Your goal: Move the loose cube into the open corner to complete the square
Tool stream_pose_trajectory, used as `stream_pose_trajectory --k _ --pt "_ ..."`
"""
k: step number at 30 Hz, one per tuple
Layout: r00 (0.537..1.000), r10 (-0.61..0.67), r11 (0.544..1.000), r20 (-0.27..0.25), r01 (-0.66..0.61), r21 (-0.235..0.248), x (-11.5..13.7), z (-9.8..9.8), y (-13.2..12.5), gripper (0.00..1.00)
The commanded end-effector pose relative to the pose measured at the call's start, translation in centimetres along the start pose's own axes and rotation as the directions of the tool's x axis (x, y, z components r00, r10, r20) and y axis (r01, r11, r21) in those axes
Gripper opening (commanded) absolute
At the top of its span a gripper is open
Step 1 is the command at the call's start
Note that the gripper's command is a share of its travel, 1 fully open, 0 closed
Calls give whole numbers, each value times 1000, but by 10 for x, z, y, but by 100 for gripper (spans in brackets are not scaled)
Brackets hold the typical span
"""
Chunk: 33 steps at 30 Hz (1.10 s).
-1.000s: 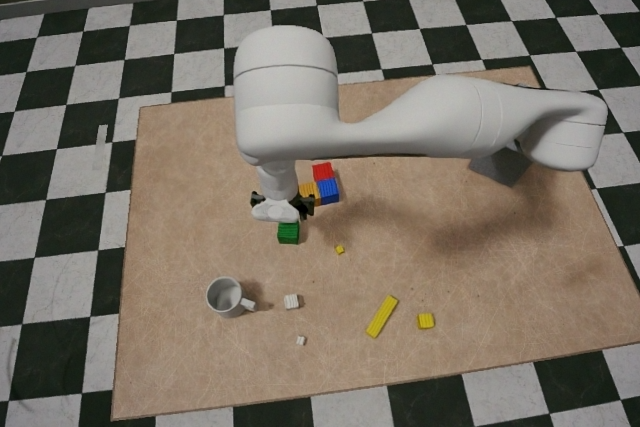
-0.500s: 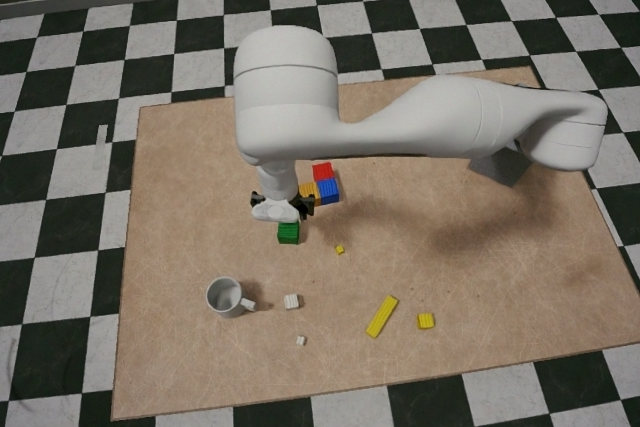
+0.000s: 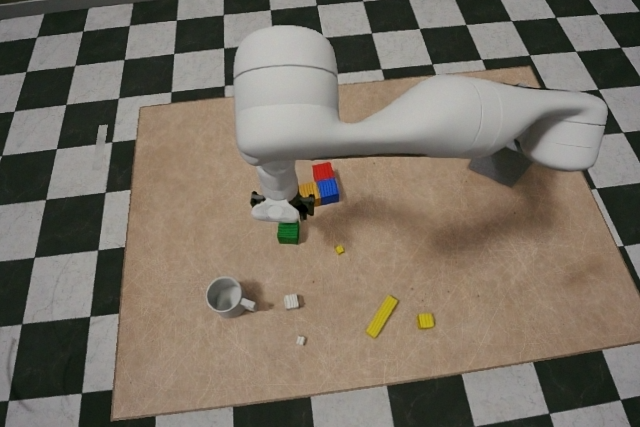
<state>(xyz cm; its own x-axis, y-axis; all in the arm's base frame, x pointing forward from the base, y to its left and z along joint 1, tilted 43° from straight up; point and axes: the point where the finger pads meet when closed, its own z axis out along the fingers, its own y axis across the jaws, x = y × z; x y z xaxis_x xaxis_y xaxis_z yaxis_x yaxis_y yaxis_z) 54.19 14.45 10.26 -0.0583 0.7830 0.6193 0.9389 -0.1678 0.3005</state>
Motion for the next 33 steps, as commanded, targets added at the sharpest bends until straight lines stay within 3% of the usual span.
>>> stream_pose_trajectory --k 1,21,33 --pt "1000 0 1000 0 0 -2 0 0 1 81" --pt "1000 0 1000 0 0 -1 0 12 1 81" --pt "1000 0 1000 0 0 -1 0 29 2 81"
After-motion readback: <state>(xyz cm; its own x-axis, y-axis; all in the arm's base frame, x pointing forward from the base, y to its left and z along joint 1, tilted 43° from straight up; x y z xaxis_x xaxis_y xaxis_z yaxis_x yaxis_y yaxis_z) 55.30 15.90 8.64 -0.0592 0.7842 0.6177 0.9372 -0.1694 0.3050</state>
